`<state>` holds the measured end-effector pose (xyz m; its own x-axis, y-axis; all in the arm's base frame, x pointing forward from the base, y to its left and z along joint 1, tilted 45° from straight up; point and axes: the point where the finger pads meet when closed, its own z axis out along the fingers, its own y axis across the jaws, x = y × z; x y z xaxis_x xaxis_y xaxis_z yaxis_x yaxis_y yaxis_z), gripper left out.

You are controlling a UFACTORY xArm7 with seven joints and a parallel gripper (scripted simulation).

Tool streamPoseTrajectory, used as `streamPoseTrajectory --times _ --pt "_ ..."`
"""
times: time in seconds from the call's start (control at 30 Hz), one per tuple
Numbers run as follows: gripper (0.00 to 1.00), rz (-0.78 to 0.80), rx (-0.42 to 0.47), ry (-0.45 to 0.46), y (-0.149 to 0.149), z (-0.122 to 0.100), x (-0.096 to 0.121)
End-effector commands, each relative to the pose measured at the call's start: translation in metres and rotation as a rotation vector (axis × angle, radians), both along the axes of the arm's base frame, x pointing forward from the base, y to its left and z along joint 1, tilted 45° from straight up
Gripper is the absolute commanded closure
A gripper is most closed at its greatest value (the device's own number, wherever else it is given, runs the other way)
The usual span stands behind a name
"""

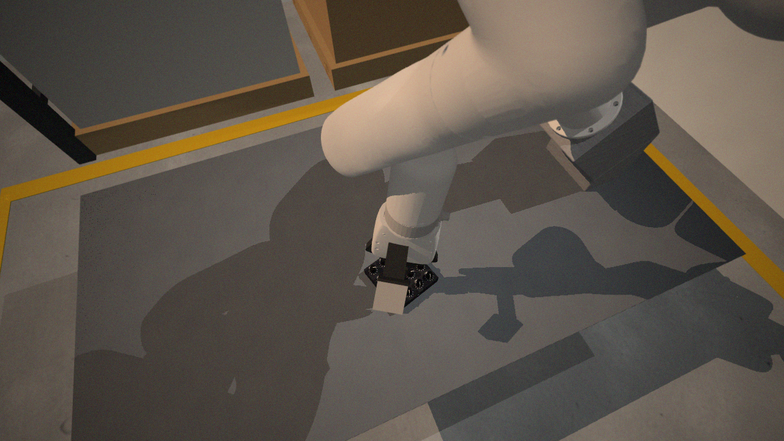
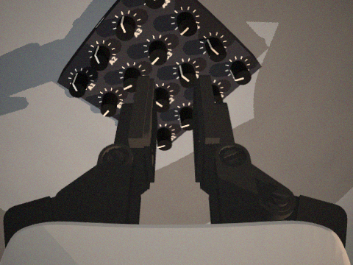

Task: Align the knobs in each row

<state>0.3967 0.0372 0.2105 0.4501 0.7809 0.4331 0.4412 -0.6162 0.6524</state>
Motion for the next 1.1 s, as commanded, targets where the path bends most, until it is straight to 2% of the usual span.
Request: streamPoseTrajectory --times 0.0,0.43,0.5,0.53,0.9,1.0,1.07 --pt "0.81 -0.111 0.110 0.001 0.000 0.002 -0.001" --pt "0.81 -0.321 0.359 -0.012 -0.001 -0.003 -0.006" --pt "0.81 -0.321 0.359 -0.012 -0.001 -0.003 -0.006" --pt "0.81 -0.369 0.414 -0.012 -0.001 -0.005 -0.007" --pt "0.81 -0.549 0.603 -0.002 -0.001 -0.017 -0.014" --pt "0.81 -0.601 0.653 0.003 -0.001 -0.021 -0.016" --pt "0.81 -0.601 0.653 0.003 -0.001 -0.021 -0.016"
